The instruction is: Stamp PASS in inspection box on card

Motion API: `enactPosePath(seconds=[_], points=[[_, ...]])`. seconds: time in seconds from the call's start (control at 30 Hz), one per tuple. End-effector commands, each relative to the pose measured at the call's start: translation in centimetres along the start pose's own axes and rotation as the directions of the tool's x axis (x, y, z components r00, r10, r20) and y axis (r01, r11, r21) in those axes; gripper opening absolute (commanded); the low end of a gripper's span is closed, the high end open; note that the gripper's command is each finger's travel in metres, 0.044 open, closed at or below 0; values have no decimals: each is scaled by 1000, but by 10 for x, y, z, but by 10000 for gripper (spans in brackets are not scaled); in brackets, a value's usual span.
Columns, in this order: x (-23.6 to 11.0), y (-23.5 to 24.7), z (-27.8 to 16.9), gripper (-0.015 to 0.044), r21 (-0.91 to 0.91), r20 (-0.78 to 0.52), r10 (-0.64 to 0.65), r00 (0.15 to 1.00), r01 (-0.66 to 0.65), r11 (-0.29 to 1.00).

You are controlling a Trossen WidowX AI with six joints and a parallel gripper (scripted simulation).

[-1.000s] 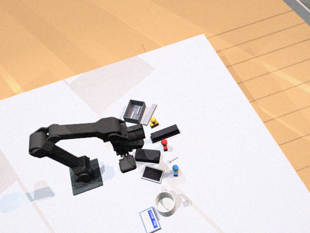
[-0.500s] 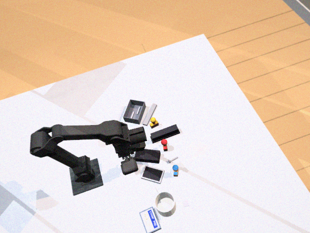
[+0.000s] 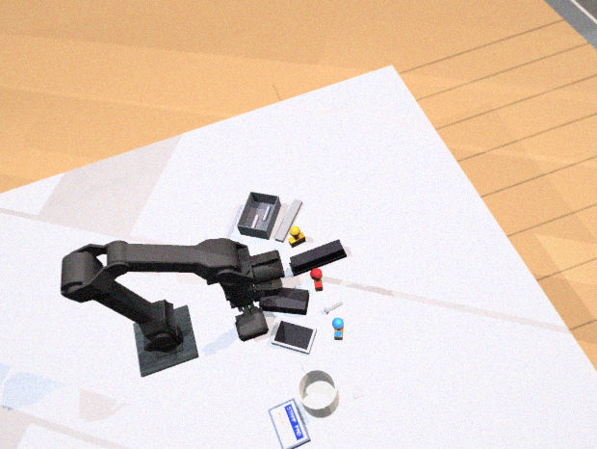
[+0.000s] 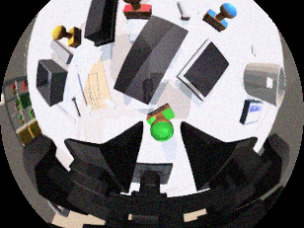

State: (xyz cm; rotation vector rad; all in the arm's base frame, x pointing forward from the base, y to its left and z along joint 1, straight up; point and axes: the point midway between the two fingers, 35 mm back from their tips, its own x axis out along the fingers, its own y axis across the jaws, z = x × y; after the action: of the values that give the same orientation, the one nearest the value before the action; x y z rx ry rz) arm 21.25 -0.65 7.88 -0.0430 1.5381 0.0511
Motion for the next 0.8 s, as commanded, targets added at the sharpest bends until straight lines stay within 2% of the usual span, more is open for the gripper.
enactPosePath(seconds=[0.0,0.57,0.77], points=[[8,0,-2,220,-2,-10,-2,1000,2,1000],[28,0,-5,220,-2,-11,-2,1000,2,1000],[26,1,-4,180,-3,-5,1,1000,-1,1000]])
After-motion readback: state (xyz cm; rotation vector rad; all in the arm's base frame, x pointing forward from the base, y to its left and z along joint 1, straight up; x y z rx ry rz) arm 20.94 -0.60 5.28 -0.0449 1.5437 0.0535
